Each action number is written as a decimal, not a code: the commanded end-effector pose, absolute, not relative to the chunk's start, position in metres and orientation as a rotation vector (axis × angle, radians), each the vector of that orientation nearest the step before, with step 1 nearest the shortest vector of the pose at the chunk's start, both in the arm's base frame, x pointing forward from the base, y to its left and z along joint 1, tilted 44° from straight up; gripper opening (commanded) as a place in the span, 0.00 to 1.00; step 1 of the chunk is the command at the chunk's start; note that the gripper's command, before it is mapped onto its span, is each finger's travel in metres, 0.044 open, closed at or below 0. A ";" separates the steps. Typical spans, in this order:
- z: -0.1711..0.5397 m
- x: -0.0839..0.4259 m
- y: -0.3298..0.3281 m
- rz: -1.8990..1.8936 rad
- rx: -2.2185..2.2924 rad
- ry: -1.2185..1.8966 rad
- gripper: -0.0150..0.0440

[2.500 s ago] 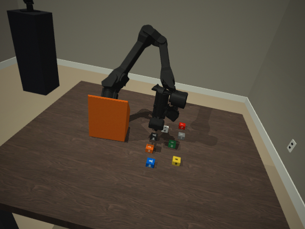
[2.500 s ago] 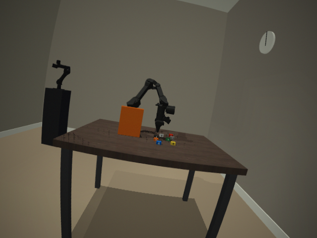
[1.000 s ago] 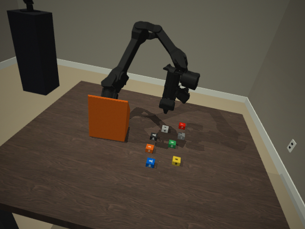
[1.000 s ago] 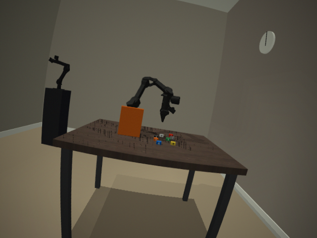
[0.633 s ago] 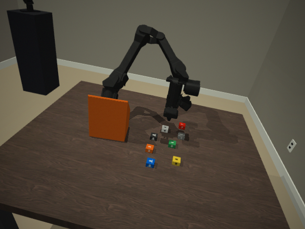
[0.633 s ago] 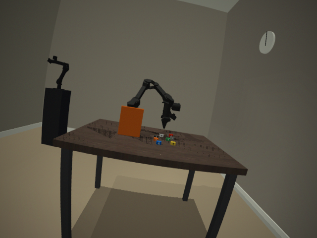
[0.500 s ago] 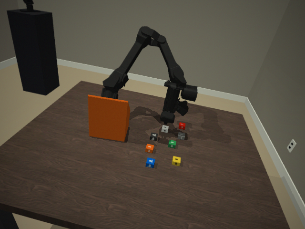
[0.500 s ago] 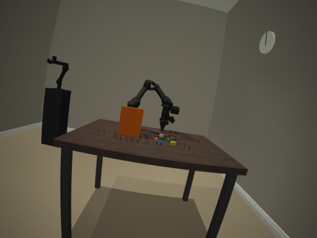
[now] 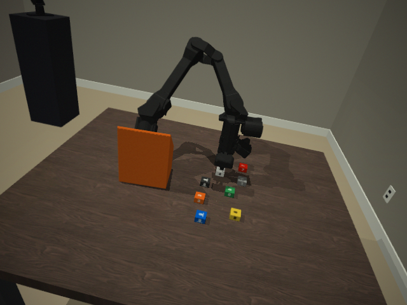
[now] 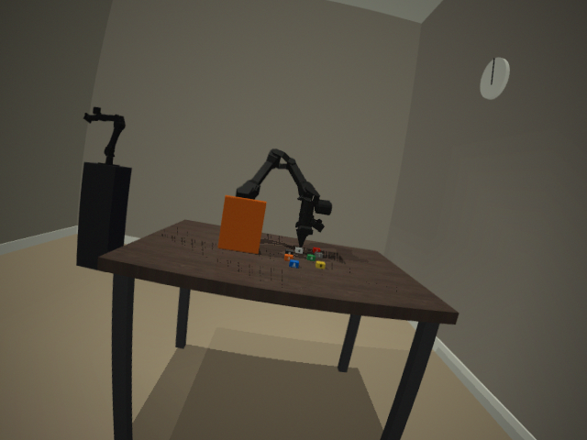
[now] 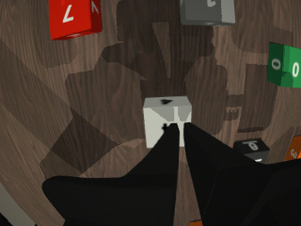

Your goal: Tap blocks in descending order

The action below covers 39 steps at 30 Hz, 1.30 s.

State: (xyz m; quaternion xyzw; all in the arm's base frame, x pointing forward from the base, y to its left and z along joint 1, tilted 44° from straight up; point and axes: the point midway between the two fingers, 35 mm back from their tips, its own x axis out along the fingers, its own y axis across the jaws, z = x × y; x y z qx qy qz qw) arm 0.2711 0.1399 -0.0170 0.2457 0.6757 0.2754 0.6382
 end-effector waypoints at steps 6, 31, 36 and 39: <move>-0.026 0.267 0.149 0.631 0.568 1.553 0.29; 0.036 0.274 0.050 0.611 0.555 1.553 0.29; -0.021 0.248 -0.018 0.595 0.545 1.558 0.29; -0.048 0.222 -0.046 0.610 0.552 1.559 0.29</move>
